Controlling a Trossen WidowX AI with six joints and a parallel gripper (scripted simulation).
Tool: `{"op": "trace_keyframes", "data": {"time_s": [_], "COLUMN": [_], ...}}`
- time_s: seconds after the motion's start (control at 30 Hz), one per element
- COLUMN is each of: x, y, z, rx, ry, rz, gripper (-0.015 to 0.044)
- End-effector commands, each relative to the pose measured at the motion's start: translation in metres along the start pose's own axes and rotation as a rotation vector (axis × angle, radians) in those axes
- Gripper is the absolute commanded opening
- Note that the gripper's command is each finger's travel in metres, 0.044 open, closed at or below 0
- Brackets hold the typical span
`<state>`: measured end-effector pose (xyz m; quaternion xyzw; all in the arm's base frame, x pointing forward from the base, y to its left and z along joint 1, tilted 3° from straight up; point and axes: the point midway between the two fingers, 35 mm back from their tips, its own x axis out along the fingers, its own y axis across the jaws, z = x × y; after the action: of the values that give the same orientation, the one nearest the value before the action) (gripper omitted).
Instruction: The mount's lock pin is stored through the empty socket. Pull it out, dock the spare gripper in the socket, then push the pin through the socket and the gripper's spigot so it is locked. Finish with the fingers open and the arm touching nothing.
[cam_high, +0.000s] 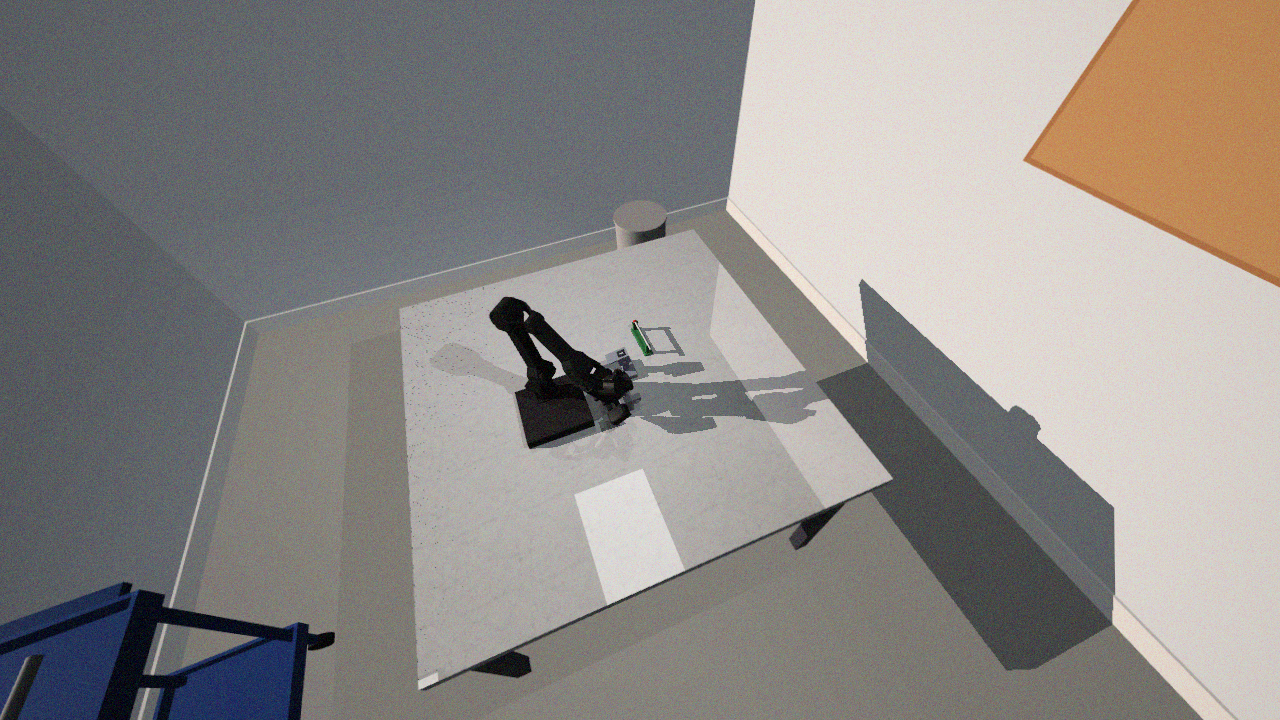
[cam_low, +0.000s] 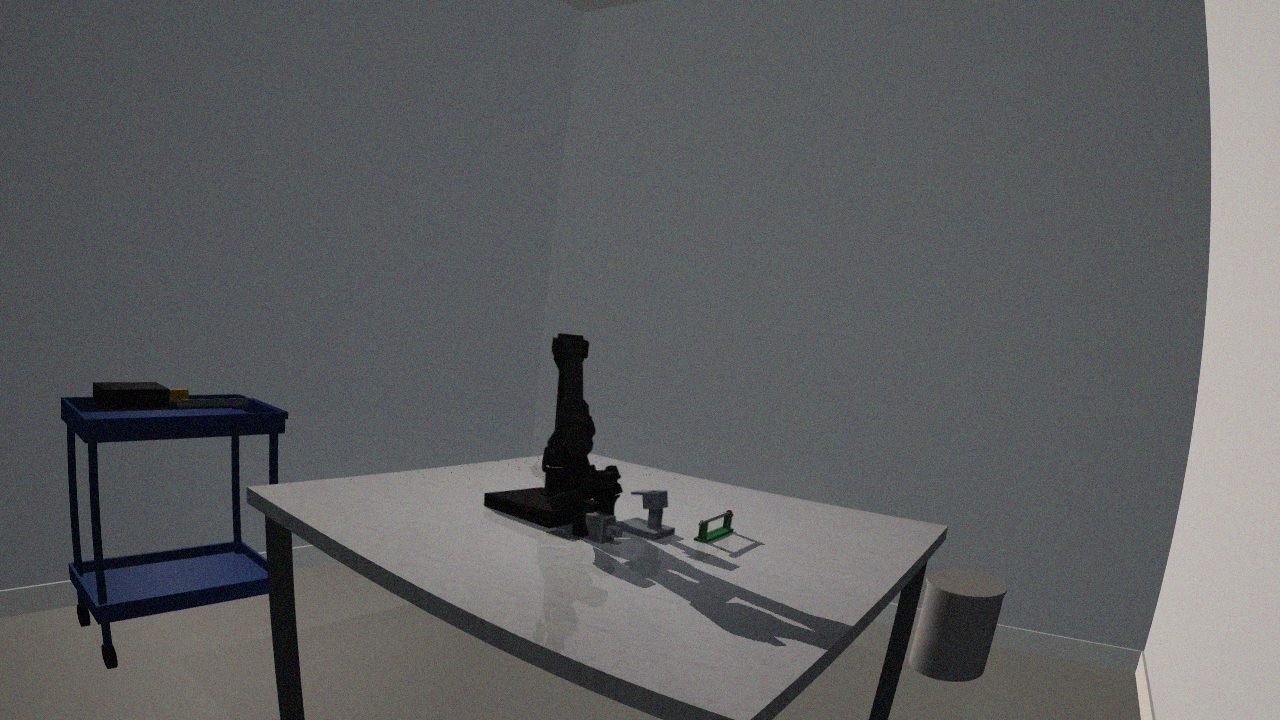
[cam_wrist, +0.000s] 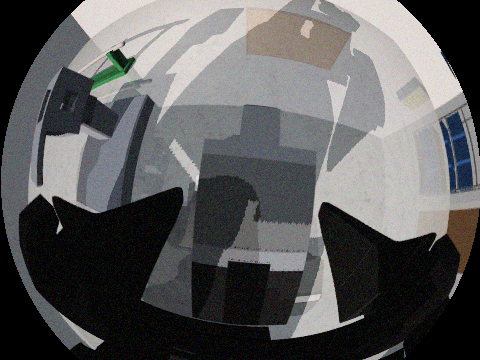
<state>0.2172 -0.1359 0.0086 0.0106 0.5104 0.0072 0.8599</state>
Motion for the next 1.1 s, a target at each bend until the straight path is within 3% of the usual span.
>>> {"op": "trace_keyframes", "data": {"time_s": [0.0, 0.23, 0.47, 0.67, 1.07], "x": [0.001, 0.001, 0.002, -0.005, -0.042], "y": [0.001, 0.001, 0.001, -0.001, -0.006], "z": [-0.001, -0.001, -0.001, 0.005, 0.032], "rx": [0.001, 0.001, 0.001, 0.001, 0.001], "ry": [-0.001, -0.001, -0.001, -0.001, -0.002], "rz": [0.003, 0.003, 0.003, 0.003, 0.002], "gripper": [0.0387, 0.0204, 0.0157, 0.0000, 0.0000]}}
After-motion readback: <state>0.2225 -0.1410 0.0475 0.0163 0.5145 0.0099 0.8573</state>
